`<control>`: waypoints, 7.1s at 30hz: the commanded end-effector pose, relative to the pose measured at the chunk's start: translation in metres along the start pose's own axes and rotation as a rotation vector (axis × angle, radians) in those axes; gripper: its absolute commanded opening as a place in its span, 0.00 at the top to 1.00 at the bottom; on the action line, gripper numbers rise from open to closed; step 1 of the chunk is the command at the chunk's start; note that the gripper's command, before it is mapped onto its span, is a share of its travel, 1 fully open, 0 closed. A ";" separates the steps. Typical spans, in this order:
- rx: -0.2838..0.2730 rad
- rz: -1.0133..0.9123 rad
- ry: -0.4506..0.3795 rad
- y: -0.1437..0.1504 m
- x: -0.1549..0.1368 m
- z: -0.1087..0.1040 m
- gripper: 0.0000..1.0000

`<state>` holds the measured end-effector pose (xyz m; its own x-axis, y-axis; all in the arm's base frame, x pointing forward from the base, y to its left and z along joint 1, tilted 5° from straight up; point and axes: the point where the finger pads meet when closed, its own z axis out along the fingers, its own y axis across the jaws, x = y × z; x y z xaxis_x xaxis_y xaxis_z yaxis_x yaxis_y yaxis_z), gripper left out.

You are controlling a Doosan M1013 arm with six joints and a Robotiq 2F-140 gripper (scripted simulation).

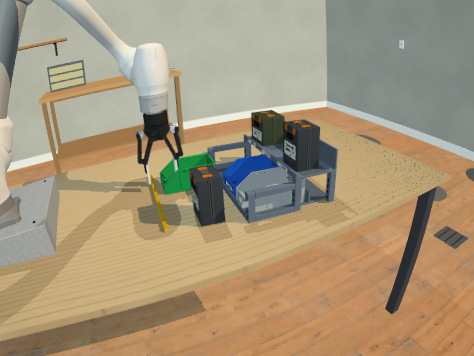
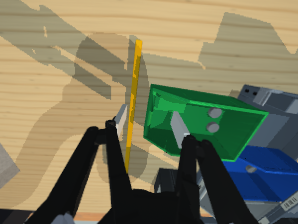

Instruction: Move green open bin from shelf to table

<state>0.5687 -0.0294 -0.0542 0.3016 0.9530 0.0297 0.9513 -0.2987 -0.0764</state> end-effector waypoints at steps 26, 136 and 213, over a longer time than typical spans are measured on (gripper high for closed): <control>0.000 0.000 0.000 0.000 0.000 -0.040 0.43; 0.000 0.000 0.000 0.000 0.000 -0.092 0.43; 0.000 0.000 0.000 0.000 0.000 -0.092 0.43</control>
<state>0.5746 -0.0341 0.0376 0.3016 0.9530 0.0297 0.9513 -0.2987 -0.0767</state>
